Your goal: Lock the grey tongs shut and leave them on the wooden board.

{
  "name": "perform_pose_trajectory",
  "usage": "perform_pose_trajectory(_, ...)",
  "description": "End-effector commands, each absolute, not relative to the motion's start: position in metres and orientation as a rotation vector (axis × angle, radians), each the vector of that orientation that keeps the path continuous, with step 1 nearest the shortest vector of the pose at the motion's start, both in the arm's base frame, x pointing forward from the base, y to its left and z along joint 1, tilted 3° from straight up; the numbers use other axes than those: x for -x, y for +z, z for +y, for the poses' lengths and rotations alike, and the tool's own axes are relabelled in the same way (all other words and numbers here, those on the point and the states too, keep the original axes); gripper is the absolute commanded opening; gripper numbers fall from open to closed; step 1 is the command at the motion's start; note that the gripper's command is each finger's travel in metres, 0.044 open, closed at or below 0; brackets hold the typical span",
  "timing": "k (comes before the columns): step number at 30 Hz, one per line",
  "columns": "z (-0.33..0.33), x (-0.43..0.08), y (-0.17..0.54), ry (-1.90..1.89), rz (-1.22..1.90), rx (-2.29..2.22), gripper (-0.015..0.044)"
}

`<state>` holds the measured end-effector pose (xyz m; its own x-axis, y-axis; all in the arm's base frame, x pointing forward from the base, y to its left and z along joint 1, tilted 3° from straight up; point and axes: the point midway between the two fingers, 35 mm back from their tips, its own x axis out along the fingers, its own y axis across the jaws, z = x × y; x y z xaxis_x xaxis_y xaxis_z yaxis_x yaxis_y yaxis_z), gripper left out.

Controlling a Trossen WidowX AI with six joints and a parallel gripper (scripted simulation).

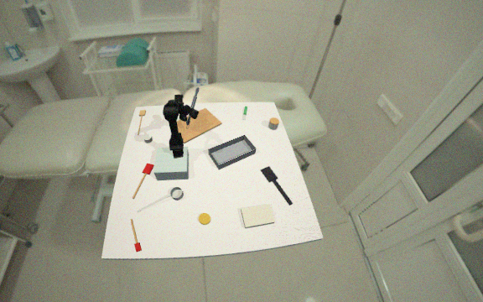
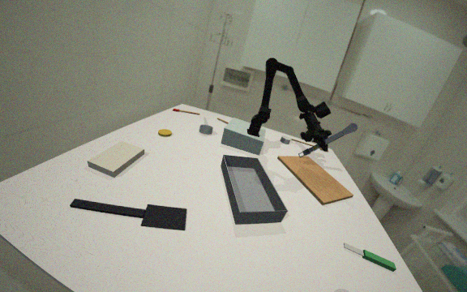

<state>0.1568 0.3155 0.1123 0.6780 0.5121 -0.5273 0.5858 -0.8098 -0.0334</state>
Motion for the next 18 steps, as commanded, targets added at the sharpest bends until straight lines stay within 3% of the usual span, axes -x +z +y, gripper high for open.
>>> perform_pose_trajectory(1, 0.316, -0.158, 0.115, -0.788, 0.903, -2.756, -0.0150)
perform_pose_trajectory(18, 0.336, -0.170, 0.106, -1.056, 0.858, -2.538, -0.0150)
